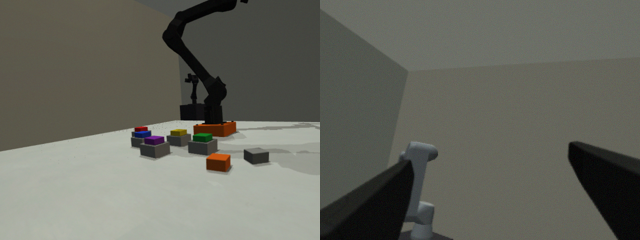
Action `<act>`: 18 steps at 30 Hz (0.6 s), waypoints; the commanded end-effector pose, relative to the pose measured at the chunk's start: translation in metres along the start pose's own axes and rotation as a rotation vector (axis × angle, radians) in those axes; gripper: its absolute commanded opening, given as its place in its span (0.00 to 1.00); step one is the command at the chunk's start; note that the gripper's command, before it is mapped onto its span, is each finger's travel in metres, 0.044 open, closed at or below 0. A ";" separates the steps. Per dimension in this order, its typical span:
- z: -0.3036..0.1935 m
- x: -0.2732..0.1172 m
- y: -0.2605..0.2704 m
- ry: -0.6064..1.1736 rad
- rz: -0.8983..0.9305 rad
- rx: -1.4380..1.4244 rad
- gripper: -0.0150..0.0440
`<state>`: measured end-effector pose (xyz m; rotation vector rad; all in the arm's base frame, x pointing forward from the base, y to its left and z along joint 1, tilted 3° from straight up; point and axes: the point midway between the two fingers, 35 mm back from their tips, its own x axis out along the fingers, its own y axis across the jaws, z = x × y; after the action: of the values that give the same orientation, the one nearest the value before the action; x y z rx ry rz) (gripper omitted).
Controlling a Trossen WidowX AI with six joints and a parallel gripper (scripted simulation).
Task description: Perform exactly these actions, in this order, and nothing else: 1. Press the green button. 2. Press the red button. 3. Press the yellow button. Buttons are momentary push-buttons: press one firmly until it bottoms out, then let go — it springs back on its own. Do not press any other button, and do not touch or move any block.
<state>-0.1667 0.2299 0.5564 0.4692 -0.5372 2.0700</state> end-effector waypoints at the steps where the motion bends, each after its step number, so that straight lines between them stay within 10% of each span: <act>1: -0.068 0.002 -0.040 0.235 -0.115 -0.007 0.93; 18: -0.262 -0.184 -0.227 1.089 -0.862 0.262 0.93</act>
<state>0.0465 0.3674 0.3239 -0.2482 0.3578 1.4118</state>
